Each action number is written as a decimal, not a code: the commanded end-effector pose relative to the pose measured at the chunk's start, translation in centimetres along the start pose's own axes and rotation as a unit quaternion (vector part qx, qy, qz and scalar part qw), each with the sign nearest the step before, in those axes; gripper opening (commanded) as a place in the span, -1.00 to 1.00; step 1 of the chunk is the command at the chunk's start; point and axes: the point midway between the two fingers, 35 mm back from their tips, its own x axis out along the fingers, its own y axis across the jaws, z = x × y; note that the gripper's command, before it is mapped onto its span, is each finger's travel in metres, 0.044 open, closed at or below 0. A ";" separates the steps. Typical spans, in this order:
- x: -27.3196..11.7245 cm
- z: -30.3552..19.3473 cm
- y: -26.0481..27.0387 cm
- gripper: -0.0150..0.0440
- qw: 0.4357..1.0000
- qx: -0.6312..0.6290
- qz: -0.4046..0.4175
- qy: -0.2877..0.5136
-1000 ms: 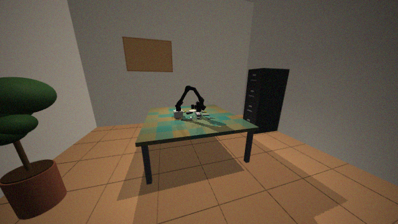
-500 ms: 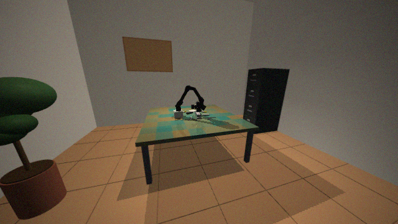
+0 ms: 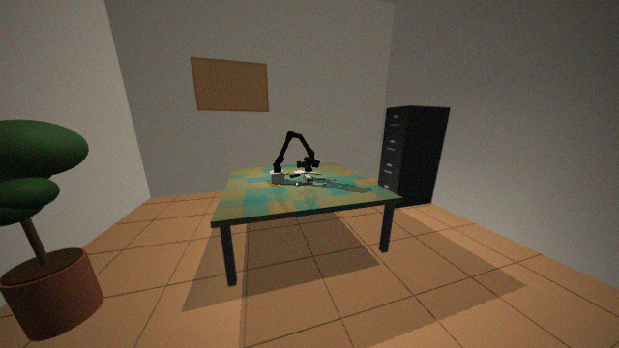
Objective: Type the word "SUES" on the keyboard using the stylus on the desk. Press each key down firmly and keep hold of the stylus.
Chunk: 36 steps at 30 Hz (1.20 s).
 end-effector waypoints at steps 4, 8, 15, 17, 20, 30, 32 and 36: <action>0.9 0.9 -0.2 -0.49 1.000 0.000 0.002 0.002; 1.1 1.3 -0.2 -0.49 1.000 0.000 0.002 0.002; 1.1 1.3 -0.2 -0.49 1.000 0.000 0.002 0.002; 1.3 1.4 -0.2 -0.31 1.000 0.000 0.002 0.002; 1.4 1.5 -0.2 -0.22 1.000 0.000 0.002 0.002; 1.5 1.7 -0.2 -0.22 1.000 0.000 0.002 0.002; 1.6 1.8 -0.2 -0.22 1.000 0.000 0.002 0.002; 1.6 1.9 -0.2 -0.22 1.000 0.000 0.002 0.002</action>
